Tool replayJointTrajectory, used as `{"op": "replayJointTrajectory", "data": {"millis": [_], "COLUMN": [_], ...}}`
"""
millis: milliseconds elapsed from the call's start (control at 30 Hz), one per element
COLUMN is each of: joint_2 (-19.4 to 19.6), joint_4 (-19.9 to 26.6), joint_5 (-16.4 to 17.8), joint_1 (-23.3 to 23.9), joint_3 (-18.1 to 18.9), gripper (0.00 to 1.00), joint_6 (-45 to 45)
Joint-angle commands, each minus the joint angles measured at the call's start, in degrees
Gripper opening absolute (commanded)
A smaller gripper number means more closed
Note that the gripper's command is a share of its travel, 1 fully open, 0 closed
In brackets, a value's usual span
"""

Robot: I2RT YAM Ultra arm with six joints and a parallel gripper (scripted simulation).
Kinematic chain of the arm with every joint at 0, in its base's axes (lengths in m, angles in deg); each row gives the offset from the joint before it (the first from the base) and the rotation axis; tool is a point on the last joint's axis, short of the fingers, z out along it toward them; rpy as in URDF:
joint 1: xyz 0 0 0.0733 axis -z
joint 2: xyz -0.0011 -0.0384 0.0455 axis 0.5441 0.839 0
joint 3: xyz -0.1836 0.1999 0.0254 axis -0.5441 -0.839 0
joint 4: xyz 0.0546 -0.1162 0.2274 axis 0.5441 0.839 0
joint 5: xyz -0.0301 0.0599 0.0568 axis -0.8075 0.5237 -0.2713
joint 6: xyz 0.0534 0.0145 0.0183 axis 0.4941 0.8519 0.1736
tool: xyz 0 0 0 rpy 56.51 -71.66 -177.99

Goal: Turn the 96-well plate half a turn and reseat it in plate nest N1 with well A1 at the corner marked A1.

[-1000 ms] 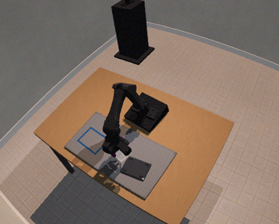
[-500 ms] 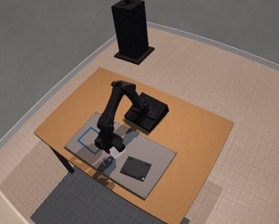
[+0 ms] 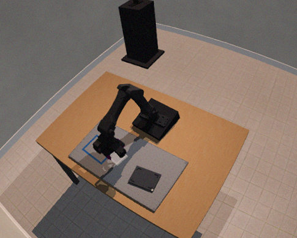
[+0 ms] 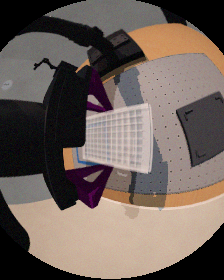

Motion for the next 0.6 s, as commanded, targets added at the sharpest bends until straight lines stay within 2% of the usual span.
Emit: {"op": "replayJointTrajectory", "data": {"millis": [0, 167, 333, 533, 567], "joint_2": [-1.85, -1.61, 0.89, -0.22, 0.77], "joint_4": [-0.63, -0.82, -0.62, -0.08, 0.05], "joint_5": [1.55, 2.29, 3.02, 3.60, 3.74], "joint_1": [1.63, 4.62, 7.58, 9.92, 10.50], "joint_3": [0.17, 1.64, 2.05, 2.55, 2.69], "gripper": [0.00, 0.00, 0.00, 0.00, 0.00], "joint_6": [-2.70, -5.59, -8.46, -10.72, -11.28]}}
